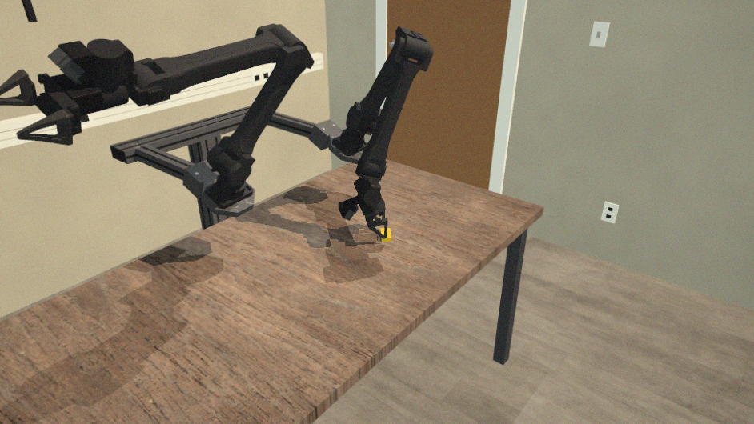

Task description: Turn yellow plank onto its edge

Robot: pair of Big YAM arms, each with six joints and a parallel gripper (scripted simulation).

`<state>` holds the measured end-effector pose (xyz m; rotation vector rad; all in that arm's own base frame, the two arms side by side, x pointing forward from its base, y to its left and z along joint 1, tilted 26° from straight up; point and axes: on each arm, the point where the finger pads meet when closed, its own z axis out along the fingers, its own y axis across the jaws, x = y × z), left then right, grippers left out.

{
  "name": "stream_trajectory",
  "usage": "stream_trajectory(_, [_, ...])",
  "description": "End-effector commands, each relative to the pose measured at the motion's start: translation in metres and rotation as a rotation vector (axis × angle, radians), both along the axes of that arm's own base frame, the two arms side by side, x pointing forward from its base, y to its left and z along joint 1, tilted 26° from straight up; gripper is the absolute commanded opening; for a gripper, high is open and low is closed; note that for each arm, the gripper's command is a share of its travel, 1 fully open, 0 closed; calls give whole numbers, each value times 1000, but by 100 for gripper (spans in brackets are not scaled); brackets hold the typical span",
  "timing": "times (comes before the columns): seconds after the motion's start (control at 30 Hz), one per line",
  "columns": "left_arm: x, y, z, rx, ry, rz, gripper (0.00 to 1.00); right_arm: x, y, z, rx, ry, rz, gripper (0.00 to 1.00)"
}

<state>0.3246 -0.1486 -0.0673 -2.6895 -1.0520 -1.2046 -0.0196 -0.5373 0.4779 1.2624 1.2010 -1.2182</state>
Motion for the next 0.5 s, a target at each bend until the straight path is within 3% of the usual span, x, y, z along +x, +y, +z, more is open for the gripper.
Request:
stream_trajectory(0.0, [11,4,-9,10,1,-2,100,-6,4,38,-55,13,-7,100])
stream_trajectory(0.47, [8,2,-7,10,2,-11,100,-6,4,38,-55,13,-7,100])
